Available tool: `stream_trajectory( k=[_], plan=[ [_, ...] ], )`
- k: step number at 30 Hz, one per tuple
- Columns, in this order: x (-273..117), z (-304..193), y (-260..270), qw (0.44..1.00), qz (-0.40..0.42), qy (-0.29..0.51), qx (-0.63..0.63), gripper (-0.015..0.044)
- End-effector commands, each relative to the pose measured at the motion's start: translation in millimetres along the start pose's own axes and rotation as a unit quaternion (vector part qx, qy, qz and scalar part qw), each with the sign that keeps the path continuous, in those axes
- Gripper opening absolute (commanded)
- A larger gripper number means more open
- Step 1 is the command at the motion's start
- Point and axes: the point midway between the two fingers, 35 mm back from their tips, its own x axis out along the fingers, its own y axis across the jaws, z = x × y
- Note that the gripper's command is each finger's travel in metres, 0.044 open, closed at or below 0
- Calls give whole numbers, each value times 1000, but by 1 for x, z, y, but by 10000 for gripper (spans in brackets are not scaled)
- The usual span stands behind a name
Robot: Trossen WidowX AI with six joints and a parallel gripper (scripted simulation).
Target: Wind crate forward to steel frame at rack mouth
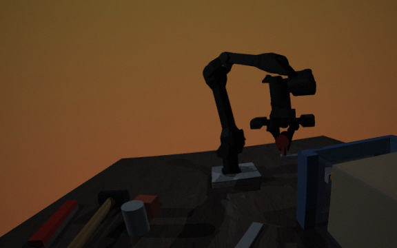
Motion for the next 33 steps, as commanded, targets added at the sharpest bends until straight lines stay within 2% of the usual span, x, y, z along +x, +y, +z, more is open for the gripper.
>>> stream_trajectory(
  k=[1, 33],
  plan=[
    [1, 13, 4, 1000, 1, -14, 4, 0],
    [-1, 52, 33, 1000, 2, -15, 4, 0]
  ],
)
